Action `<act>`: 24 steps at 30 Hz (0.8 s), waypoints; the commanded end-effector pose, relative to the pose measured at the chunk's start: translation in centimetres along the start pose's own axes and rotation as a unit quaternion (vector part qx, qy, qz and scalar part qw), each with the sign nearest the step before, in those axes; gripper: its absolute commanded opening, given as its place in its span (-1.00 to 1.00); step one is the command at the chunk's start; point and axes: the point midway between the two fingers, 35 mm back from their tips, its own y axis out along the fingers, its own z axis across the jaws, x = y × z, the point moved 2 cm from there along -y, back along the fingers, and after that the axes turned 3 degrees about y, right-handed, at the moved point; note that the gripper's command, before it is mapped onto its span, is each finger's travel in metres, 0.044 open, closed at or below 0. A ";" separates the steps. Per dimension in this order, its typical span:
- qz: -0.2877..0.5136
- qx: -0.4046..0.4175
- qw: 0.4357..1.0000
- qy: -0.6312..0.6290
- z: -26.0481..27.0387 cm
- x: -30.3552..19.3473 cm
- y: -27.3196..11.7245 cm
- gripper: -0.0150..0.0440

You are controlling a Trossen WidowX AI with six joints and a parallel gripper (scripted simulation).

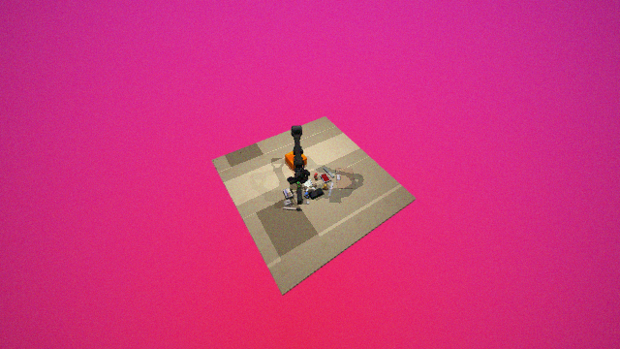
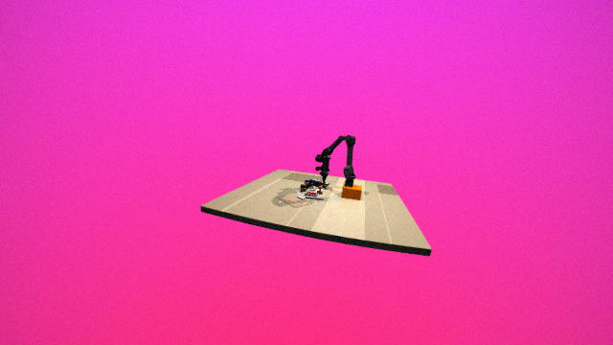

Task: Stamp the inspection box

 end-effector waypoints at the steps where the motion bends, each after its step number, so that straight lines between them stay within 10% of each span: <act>1: 0.003 -0.001 1.000 0.000 0.0 -0.2 0.9 0.22; 24: 0.004 -0.001 1.000 0.000 0.1 -0.5 4.1 0.22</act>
